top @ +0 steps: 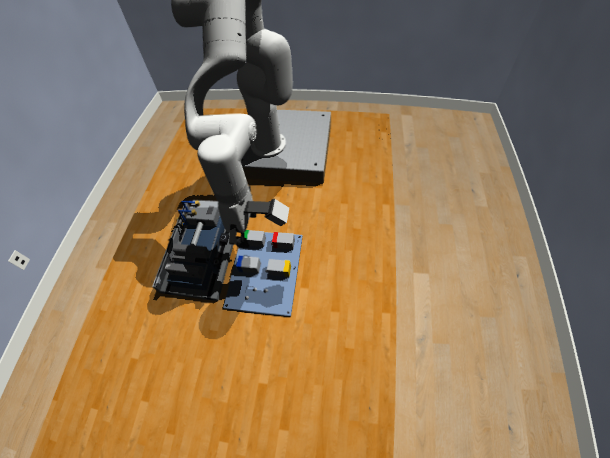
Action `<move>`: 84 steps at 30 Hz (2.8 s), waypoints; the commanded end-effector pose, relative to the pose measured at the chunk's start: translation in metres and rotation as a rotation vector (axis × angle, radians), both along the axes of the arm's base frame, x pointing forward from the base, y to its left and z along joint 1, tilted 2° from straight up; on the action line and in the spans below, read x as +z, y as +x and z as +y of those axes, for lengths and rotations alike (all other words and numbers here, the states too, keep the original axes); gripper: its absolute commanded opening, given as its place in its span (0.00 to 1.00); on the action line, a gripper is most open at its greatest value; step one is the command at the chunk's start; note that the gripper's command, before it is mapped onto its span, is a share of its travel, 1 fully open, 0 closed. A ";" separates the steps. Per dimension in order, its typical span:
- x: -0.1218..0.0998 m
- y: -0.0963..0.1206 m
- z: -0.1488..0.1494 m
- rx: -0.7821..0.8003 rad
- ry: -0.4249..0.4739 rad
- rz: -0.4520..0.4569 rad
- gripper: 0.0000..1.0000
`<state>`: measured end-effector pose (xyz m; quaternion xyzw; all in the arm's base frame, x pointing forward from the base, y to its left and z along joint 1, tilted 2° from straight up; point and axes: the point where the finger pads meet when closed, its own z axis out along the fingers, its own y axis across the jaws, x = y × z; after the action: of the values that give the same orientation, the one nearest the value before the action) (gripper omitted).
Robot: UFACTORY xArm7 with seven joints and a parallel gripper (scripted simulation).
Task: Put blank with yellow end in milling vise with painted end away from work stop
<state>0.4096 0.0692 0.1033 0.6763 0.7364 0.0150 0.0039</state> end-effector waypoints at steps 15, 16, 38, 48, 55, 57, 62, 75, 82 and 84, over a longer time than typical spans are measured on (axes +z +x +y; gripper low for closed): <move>0.016 0.000 0.003 0.000 0.000 -0.004 1.00; 0.021 0.000 0.003 0.000 0.000 -0.004 1.00; 0.095 -0.004 0.016 0.000 0.000 -0.004 1.00; 0.111 -0.005 0.019 0.000 0.000 -0.005 1.00; 0.152 -0.007 0.026 0.000 0.000 -0.004 1.00; 0.158 -0.008 0.026 0.000 0.000 -0.004 1.00; 0.158 -0.008 0.026 0.000 0.000 -0.004 1.00; 0.182 -0.009 0.030 0.000 0.000 -0.004 1.00; 0.180 -0.009 0.030 0.000 0.000 -0.004 1.00; 0.178 -0.009 0.030 0.000 0.000 -0.004 1.00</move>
<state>0.3996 0.0992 0.2820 0.6763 0.7364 0.0151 0.0039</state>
